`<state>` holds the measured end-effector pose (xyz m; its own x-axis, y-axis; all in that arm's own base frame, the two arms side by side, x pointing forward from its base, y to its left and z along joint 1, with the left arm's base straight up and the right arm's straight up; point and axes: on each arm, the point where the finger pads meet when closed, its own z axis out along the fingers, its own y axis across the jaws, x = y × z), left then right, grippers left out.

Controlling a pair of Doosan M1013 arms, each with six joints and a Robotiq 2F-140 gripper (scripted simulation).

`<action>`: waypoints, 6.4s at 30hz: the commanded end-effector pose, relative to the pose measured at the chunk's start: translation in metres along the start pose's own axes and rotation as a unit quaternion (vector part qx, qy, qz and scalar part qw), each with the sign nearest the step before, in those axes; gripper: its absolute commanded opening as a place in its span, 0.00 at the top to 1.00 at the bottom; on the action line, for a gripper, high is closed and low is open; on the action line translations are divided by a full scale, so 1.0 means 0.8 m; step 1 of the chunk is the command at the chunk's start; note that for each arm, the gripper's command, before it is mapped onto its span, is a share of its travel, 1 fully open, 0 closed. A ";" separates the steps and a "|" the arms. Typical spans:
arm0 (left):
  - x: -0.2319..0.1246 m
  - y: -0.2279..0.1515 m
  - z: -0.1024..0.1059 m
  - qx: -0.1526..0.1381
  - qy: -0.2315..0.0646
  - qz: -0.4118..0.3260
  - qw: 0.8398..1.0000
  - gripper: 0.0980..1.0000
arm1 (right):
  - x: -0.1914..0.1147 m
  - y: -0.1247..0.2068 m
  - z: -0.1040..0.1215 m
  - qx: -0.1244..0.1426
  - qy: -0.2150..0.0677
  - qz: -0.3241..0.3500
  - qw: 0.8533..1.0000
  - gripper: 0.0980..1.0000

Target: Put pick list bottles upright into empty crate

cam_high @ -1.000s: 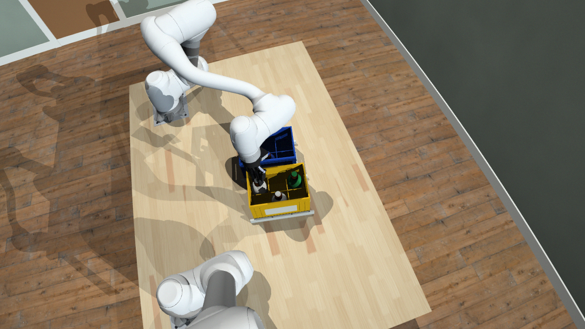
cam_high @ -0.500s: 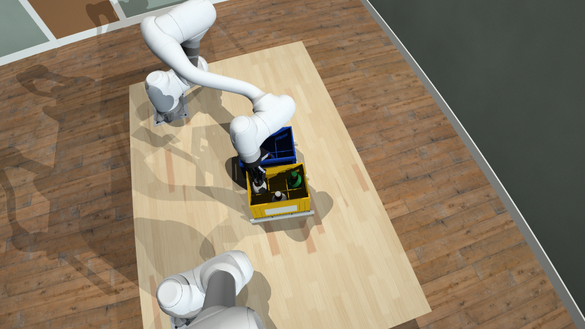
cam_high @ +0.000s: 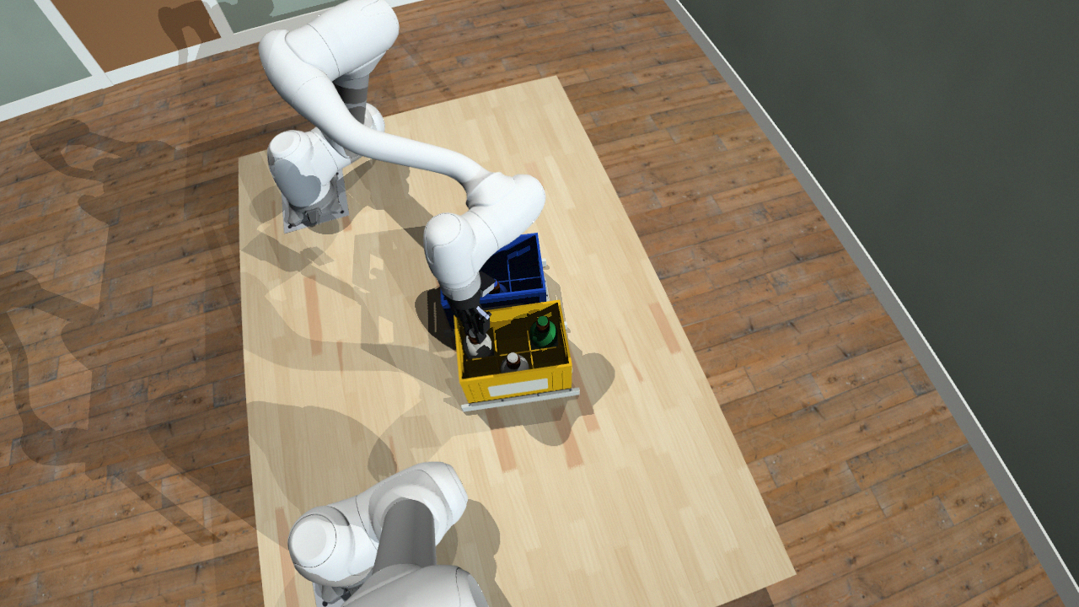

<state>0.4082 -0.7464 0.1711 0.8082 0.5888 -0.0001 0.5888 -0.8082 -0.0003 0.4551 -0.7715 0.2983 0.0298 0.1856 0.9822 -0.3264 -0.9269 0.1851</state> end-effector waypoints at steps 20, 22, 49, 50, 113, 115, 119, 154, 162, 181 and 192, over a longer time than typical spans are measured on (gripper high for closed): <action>0.000 0.000 -0.024 -0.001 0.000 0.000 1.000 1.00 | 0.002 0.000 0.000 0.000 0.001 -0.001 1.000 0.00; 0.000 0.000 -0.029 -0.001 0.000 0.000 1.000 1.00 | 0.002 0.000 0.000 0.000 0.001 -0.001 1.000 0.00; 0.000 0.000 -0.077 -0.001 0.000 0.000 1.000 1.00 | 0.002 0.000 0.000 0.000 0.001 -0.001 1.000 0.00; 0.000 0.000 -0.079 -0.001 0.000 0.000 1.000 1.00 | 0.002 0.000 0.000 0.000 0.001 -0.001 1.000 0.00; 0.000 0.000 -0.197 -0.001 0.000 0.000 1.000 1.00 | 0.002 0.000 0.000 0.000 0.001 -0.001 1.000 0.00; 0.000 0.000 -0.199 -0.001 0.000 0.000 1.000 1.00 | 0.002 0.000 0.000 0.000 0.001 -0.001 1.000 0.00; 0.000 0.000 -0.206 -0.001 0.000 0.000 1.000 1.00 | 0.002 0.000 0.000 0.000 0.001 -0.001 1.000 0.00; 0.032 0.002 -0.225 -0.001 0.000 0.000 1.000 1.00 | 0.002 0.000 0.000 0.000 0.001 -0.001 1.000 0.00; 0.052 0.003 -0.225 -0.001 0.000 0.000 1.000 1.00 | 0.002 0.000 0.000 0.000 0.001 -0.001 1.000 0.00; 0.095 0.005 -0.225 -0.001 0.000 0.000 1.000 1.00 | 0.002 0.000 0.000 0.000 0.001 -0.001 1.000 0.00; 0.117 0.006 -0.225 -0.001 0.000 0.000 1.000 1.00 | 0.002 0.000 0.000 0.000 0.001 -0.001 1.000 0.00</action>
<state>0.4820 -0.6980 0.3503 0.8082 0.5889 -0.0001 0.5889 -0.8082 0.0001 0.4551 -0.7715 0.2983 0.0298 0.1856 0.9822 -0.3264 -0.9269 0.1851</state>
